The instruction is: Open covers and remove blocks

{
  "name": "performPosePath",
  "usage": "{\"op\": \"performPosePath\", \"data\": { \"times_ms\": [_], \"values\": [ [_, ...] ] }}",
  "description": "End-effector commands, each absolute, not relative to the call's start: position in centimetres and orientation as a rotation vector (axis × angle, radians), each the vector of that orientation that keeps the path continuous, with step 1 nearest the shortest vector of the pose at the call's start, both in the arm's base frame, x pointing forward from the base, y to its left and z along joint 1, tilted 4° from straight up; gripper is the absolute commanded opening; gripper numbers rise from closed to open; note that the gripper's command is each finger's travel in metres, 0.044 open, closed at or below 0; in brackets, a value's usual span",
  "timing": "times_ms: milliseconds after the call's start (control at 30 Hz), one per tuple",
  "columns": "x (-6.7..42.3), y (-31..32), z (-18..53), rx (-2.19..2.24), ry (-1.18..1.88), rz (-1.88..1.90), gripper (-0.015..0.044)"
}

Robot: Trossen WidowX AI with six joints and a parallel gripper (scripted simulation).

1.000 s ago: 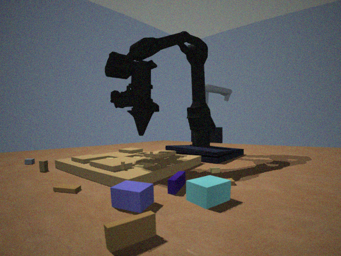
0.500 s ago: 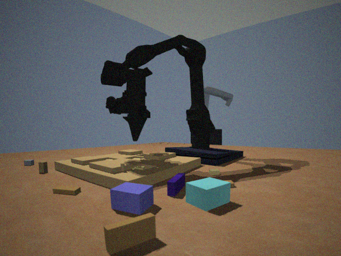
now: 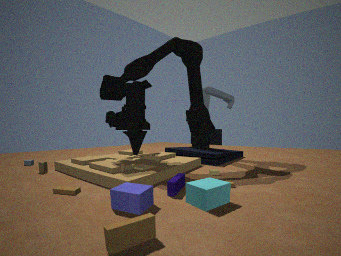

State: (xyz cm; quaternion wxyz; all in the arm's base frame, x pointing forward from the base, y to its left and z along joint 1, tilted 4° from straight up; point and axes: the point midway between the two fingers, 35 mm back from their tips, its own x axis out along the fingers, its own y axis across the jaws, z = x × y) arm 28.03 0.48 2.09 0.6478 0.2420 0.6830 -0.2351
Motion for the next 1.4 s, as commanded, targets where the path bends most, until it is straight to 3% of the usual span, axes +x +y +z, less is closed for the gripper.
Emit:
{"op": "performPosePath", "data": {
  "times_ms": [0,1367],
  "values": [
    [27.8,0.4,1.6,0.543,1.560,-0.536,0.0000],
    [27.8,-0.6,0.6,0.507,1.569,-0.499,0.0000]
  ]
}}
